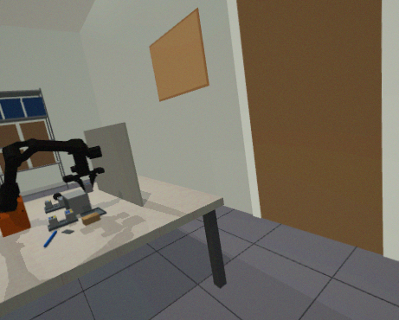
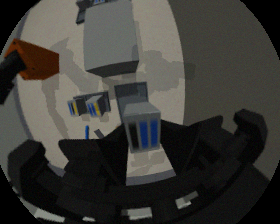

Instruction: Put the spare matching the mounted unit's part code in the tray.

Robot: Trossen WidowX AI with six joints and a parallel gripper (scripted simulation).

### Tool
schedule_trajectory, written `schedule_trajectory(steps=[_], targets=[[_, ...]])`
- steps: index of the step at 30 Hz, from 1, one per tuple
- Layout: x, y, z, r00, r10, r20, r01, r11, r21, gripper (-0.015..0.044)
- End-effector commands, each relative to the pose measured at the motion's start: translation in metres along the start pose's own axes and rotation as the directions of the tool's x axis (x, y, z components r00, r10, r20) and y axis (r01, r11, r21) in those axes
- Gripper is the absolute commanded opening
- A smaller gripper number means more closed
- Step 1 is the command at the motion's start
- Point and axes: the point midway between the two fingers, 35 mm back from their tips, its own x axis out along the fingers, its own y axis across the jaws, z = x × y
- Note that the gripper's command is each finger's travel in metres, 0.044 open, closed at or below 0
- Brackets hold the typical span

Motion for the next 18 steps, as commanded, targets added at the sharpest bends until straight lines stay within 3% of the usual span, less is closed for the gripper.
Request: schedule_trajectory(steps=[1,18], targets=[[0.004,0.0,0.002,1.0,0.002,0.004,-0.002,1.0,-0.008,0.0],[0.021,-0.002,0.002,1.0,0.001,0.005,-0.001,1.0,-0.007,0.0]])
